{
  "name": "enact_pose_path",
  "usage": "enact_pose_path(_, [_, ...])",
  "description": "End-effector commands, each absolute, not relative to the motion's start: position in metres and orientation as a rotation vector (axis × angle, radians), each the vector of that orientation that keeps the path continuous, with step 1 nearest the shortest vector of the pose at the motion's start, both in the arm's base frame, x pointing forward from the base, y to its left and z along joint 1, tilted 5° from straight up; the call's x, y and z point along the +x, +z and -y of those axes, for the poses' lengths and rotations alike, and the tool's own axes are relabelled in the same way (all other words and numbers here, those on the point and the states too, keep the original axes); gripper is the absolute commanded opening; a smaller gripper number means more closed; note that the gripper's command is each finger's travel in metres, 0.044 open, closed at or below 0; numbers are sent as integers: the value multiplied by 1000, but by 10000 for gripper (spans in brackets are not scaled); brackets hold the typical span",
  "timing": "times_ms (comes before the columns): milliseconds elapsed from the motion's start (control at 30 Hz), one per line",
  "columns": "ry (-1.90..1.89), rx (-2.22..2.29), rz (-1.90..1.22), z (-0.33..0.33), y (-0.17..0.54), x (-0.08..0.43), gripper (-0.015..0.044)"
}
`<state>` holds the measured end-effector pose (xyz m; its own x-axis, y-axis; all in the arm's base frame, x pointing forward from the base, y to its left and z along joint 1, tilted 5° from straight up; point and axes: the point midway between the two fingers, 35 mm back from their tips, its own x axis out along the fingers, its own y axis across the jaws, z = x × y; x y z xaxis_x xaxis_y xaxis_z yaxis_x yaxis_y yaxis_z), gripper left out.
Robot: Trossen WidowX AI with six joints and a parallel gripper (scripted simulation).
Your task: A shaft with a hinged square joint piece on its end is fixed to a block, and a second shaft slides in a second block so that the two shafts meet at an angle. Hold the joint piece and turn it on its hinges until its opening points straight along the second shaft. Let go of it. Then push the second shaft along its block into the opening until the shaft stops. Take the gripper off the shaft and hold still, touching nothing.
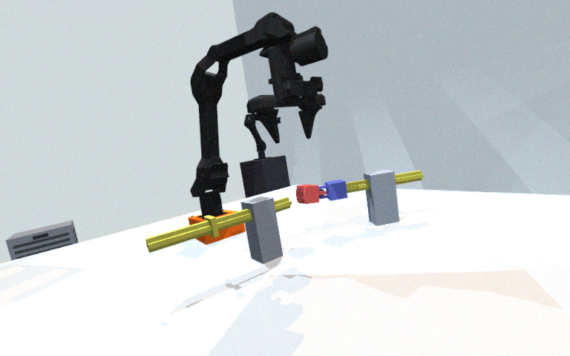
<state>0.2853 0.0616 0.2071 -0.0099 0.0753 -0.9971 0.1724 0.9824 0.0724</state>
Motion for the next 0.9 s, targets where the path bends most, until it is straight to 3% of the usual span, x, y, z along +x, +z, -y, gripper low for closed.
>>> enact_pose_path(0, [-88,212,-1584,-55,204,283,440])
enact_pose_path(200, [-93,208,-1586,-4,168,264,440])
enact_pose_path(867, [-446,503,-1557,-3,162,264,440])
